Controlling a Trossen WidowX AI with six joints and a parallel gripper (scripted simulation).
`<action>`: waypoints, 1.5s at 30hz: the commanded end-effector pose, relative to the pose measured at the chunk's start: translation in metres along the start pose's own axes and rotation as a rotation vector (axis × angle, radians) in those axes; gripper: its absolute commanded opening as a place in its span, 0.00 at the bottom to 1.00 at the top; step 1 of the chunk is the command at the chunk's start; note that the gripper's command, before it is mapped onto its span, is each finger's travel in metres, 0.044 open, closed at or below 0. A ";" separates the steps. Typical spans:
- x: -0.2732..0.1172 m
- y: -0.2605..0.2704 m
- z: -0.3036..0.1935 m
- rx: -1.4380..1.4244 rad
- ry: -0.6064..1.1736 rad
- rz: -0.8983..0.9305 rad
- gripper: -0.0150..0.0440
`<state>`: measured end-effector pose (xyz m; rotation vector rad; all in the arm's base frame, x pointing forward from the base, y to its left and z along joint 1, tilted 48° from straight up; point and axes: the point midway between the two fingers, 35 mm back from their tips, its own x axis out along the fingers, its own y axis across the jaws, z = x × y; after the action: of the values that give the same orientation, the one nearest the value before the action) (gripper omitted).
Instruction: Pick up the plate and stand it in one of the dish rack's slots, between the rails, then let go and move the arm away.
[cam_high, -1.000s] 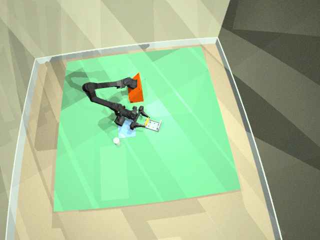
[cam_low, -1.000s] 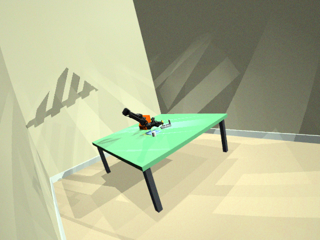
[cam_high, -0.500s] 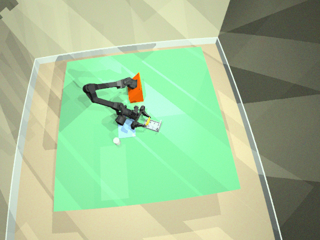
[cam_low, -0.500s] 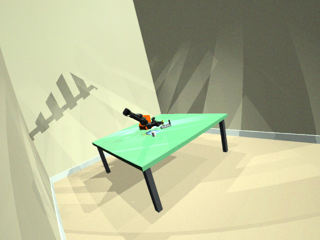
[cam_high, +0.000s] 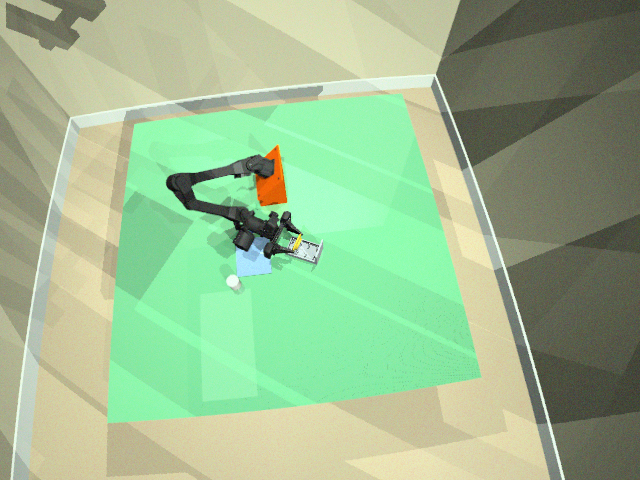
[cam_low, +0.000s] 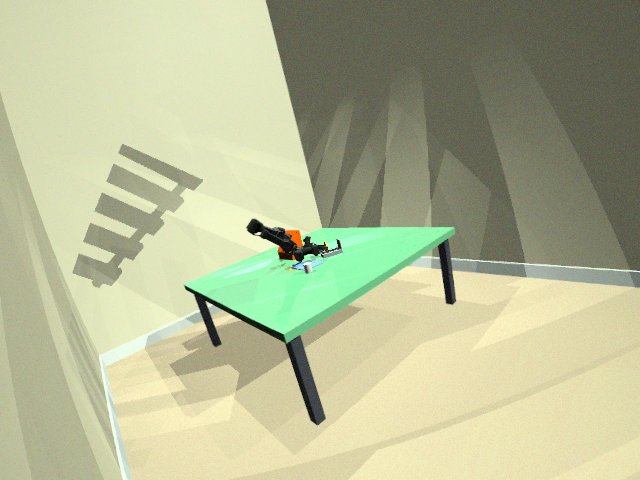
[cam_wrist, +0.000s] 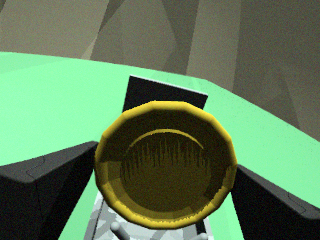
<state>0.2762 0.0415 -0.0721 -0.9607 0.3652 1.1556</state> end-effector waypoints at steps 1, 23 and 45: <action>0.000 -0.001 0.001 0.001 0.001 -0.002 0.25; 0.000 -0.001 0.000 -0.003 0.000 -0.002 0.93; -0.006 -0.022 0.114 0.118 0.011 0.084 0.93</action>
<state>0.2675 0.1248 0.0038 -0.8733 0.4459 1.2052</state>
